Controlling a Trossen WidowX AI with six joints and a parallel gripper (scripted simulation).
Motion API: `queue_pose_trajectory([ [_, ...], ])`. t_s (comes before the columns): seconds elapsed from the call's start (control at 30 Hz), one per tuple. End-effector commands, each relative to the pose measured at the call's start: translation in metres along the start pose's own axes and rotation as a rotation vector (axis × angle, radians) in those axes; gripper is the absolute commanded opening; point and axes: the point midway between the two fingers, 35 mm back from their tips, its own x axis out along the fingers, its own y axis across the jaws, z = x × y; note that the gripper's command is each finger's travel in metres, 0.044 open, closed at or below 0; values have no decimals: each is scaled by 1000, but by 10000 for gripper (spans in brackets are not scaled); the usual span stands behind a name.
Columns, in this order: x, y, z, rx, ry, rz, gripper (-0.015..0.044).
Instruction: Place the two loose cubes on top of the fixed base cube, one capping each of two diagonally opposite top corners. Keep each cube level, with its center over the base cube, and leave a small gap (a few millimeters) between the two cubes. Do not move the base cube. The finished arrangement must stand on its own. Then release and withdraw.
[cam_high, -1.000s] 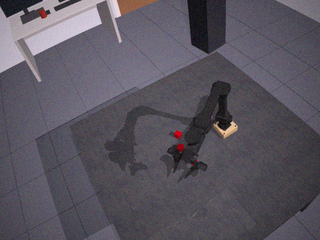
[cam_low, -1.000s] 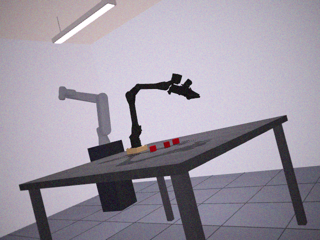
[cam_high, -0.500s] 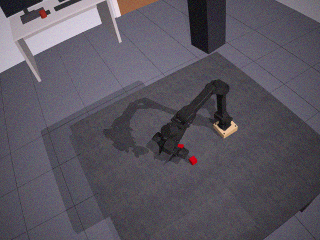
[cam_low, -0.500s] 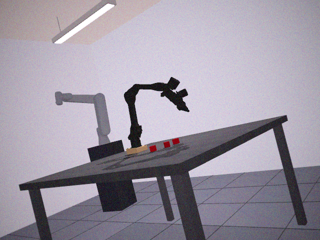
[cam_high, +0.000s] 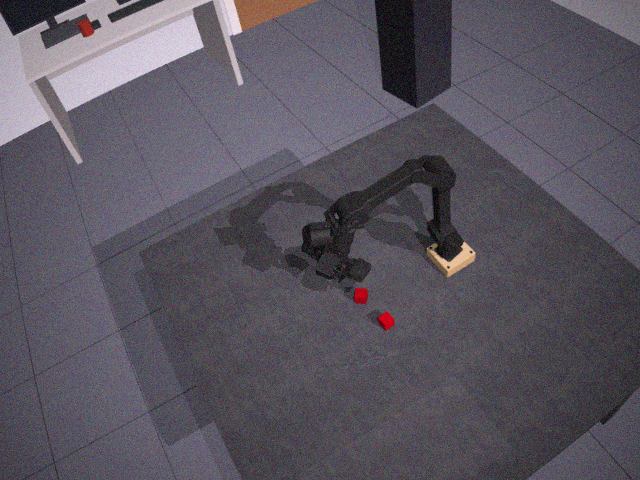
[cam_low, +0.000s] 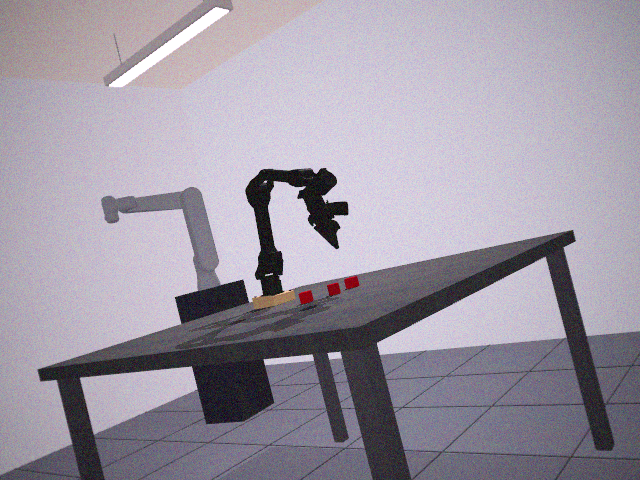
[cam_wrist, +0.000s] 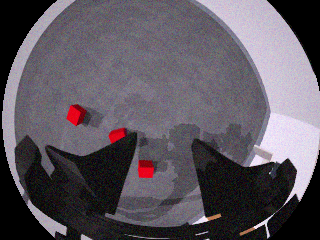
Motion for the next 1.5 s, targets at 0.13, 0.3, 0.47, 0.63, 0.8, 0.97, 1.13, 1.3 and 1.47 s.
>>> queue_pose_trajectory([
  [0.13, -1, -10, -73, 30, 155, 118, 265],
  [0.3, -6, -9, -112, 59, 223, 199, 265],
  [0.47, -8, -8, -122, 69, 239, 225, 265],
  [0.63, 11, -5, -125, 69, 239, 224, 265],
  [0.8, 46, 4, -135, 69, 238, 225, 265],
  [0.97, 51, 6, -136, 69, 238, 225, 265],
  [1.13, 64, 9, -139, 69, 238, 225, 265],
  [1.3, 67, 10, -140, 69, 238, 225, 265],
  [1.47, 75, 12, -142, 69, 238, 225, 265],
])
